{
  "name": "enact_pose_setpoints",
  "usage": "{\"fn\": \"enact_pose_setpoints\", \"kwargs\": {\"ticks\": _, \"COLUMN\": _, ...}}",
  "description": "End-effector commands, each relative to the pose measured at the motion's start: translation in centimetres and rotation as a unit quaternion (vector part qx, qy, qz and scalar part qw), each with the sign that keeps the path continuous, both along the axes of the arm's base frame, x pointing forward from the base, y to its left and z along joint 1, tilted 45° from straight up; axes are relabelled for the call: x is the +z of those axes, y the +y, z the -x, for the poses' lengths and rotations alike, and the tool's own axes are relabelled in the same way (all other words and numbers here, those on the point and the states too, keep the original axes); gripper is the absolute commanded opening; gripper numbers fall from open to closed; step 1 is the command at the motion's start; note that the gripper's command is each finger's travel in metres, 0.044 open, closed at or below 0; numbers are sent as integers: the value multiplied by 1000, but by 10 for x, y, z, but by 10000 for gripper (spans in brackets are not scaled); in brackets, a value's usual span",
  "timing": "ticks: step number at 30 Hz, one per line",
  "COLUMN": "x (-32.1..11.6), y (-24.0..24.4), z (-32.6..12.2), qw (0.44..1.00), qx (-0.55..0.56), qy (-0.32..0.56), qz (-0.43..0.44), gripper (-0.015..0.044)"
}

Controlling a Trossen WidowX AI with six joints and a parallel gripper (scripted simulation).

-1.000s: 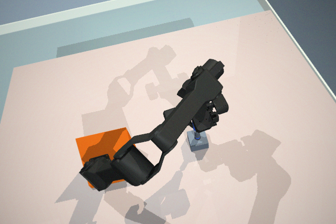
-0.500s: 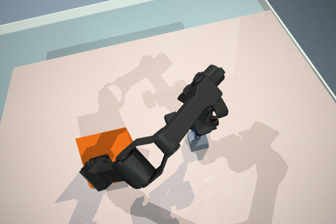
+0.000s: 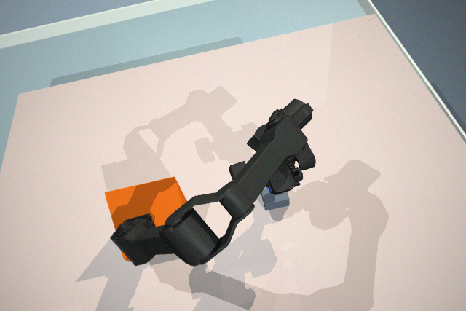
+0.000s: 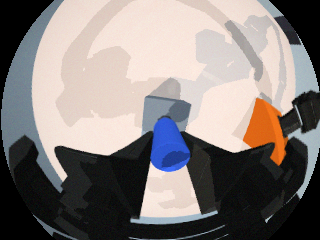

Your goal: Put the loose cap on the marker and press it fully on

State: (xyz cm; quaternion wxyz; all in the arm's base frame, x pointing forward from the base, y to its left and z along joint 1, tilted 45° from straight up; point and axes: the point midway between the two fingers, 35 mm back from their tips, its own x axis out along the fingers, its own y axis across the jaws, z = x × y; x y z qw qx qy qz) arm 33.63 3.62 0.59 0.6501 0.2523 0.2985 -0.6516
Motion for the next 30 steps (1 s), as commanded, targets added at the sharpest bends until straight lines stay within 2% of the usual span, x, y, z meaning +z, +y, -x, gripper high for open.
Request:
{"fn": "enact_pose_setpoints", "kwargs": {"ticks": 1, "x": -2, "y": -3, "z": 1, "qw": 1000, "qx": 2, "qy": 2, "qz": 3, "gripper": 0}}
{"fn": "enact_pose_setpoints", "kwargs": {"ticks": 11, "x": -2, "y": -3, "z": 1, "qw": 1000, "qx": 2, "qy": 2, "qz": 3, "gripper": 0}}
{"fn": "enact_pose_setpoints", "kwargs": {"ticks": 27, "x": -2, "y": -2, "z": 1, "qw": 1000, "qx": 0, "qy": 1, "qz": 1, "gripper": 420}}
{"fn": "enact_pose_setpoints", "kwargs": {"ticks": 28, "x": -2, "y": -2, "z": 1, "qw": 1000, "qx": 0, "qy": 1, "qz": 1, "gripper": 440}}
{"fn": "enact_pose_setpoints", "kwargs": {"ticks": 30, "x": 0, "y": -1, "z": 0, "qw": 1000, "qx": 0, "qy": 1, "qz": 1, "gripper": 440}}
